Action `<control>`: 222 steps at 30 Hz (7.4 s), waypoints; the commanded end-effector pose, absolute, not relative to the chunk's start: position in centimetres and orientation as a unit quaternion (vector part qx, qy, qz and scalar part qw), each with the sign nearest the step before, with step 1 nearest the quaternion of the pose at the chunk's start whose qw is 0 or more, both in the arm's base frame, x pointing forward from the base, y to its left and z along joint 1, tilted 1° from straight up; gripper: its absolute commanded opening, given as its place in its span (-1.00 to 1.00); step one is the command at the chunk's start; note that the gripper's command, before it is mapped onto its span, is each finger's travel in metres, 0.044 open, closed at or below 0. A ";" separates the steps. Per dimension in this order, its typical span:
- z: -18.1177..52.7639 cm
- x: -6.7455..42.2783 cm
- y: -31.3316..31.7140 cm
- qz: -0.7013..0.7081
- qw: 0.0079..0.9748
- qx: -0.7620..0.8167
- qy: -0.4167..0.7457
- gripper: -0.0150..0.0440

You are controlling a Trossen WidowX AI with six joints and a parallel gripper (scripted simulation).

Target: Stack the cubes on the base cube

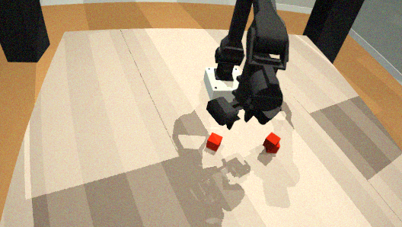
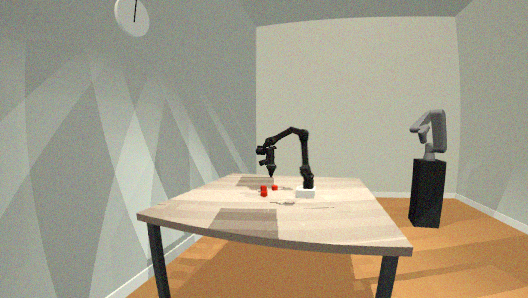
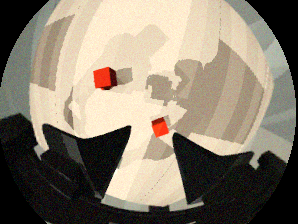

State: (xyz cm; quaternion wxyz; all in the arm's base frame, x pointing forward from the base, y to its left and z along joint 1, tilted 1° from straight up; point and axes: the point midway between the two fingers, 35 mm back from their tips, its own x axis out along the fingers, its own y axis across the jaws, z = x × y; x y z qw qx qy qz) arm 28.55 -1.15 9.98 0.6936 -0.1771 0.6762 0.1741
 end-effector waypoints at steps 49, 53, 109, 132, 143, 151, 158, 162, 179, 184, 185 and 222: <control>1.6 27.2 -5.4 0.351 0.622 -0.361 0.600 0.41; 1.0 27.2 -5.4 0.351 0.622 -0.360 0.600 0.41; 11.4 27.0 -5.1 0.340 0.629 -0.349 0.606 -0.14; 11.1 28.2 0.6 0.151 0.703 -0.150 0.678 -0.14; 10.9 28.4 3.5 0.056 0.718 -0.049 0.693 -0.14; 10.8 28.3 5.6 -0.014 0.719 0.025 0.695 -0.14; 10.7 28.1 7.4 -0.076 0.714 0.090 0.691 -0.14; 10.7 27.9 8.5 -0.111 0.708 0.126 0.686 -0.14; 10.4 26.8 12.9 -0.254 0.663 0.277 0.647 -0.14; 10.4 26.4 13.8 -0.283 0.650 0.307 0.635 -0.14; 10.4 26.4 13.8 -0.283 0.650 0.307 0.635 -0.14; 4.4 26.6 14.0 -0.284 0.649 0.308 0.635 -0.14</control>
